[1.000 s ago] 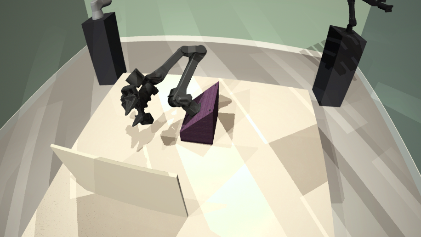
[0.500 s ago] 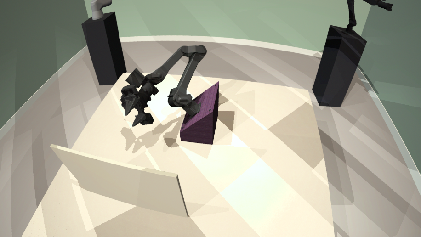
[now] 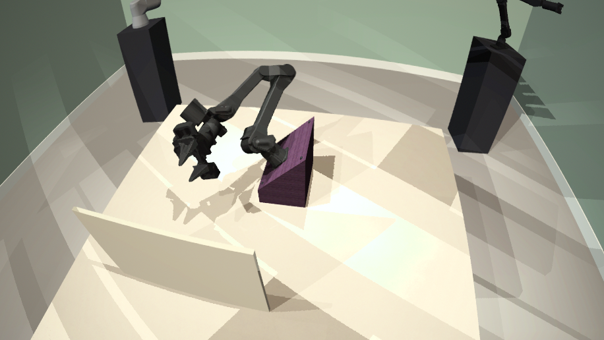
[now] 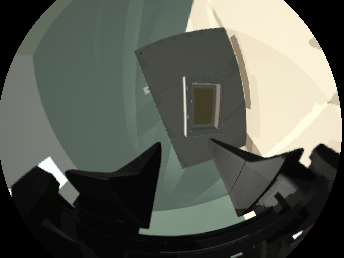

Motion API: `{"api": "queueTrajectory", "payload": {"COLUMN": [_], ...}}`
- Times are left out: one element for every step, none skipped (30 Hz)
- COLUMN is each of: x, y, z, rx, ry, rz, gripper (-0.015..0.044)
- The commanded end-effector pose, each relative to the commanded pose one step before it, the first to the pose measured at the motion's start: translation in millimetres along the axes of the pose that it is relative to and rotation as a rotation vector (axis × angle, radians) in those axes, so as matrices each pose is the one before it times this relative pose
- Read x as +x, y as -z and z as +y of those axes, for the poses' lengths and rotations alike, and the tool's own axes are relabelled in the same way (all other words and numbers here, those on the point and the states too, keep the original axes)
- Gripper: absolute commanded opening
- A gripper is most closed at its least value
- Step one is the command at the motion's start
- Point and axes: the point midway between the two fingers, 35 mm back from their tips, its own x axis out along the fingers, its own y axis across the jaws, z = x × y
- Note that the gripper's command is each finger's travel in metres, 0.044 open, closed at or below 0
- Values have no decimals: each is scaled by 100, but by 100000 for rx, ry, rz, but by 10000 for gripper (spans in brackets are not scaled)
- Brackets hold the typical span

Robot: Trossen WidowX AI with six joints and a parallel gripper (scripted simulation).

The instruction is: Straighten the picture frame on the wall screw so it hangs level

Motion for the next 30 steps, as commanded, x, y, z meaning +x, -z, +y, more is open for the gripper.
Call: {"api": "queueTrajectory", "payload": {"x": [1260, 584, 577, 569, 559, 548, 536, 521, 509, 491, 378, 221, 73, 0, 0, 0, 0, -64, -191, -189, -62, 0, 0, 0, 0, 0, 0, 115, 212, 317], "y": [-490, -218, -197, -175, -152, -130, -107, -84, -62, -40, -16, -3, 0, 0, 0, 0, 0, 34, 102, 103, 34, 0, 0, 0, 0, 0, 0, -28, -50, -69], "z": [-484, -209, -235, -259, -282, -304, -325, -343, -364, -379, -313, -192, -65, 0, 0, 0, 0, -9, -29, -32, -12, 0, 0, 0, 0, 0, 0, 22, 38, 51], "rx": [259, -43, -41, -40, -39, -38, -37, -35, -34, -33, -25, -15, -5, 0, 0, 0, 0, 1, 4, 4, 1, 0, 0, 0, 0, 0, 0, 2, 3, 5], "ry": [408, -36, -34, -32, -30, -28, -26, -24, -23, -21, -15, -8, -3, 0, 0, 0, 0, 4, 11, 11, 4, 0, 0, 0, 0, 0, 0, -6, -12, -17], "rz": [184, 16, 17, 18, 19, 20, 21, 22, 23, 24, 19, 12, 4, 0, 0, 0, 0, 2, 6, 6, 2, 0, 0, 0, 0, 0, 0, -3, -6, -9], "gripper": [260, 260, 260, 260, 260, 260, 260, 260, 260, 260, 260, 260, 260, 260, 260, 260, 260, 260, 260, 260, 260, 260, 260, 260, 260, 260, 260, 260, 260, 260]}}
